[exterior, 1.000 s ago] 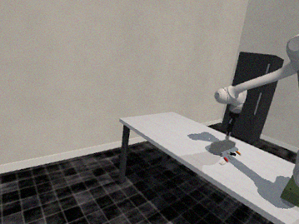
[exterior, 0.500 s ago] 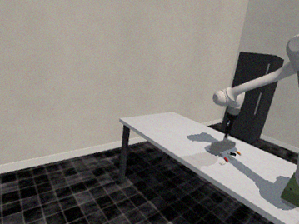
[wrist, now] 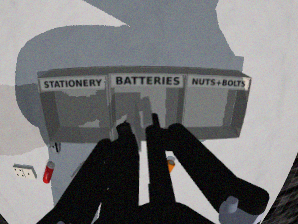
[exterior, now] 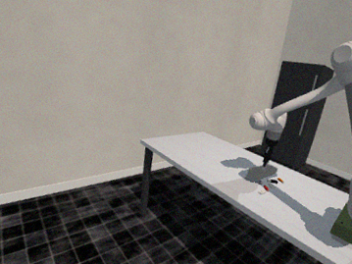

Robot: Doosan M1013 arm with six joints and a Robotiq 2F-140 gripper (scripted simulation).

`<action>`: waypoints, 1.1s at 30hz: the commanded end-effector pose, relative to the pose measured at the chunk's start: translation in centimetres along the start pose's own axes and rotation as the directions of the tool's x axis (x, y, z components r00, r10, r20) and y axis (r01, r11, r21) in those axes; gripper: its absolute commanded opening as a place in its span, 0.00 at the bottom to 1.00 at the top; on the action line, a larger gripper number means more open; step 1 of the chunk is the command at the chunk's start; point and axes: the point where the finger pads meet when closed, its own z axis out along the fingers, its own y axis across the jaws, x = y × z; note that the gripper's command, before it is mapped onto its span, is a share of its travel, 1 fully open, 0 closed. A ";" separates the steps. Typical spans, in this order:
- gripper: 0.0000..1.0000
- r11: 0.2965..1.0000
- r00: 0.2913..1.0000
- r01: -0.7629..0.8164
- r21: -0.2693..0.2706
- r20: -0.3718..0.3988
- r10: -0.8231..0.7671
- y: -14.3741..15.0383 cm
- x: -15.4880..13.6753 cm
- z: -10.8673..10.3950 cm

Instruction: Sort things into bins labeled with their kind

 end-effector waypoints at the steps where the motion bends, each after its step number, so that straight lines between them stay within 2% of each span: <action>1: 0.05 1.000 1.000 0.000 0.000 0.000 0.000 0.0 0.0 0.8; 33: 0.05 1.000 1.000 0.000 0.000 0.000 0.000 0.0 0.0 1.2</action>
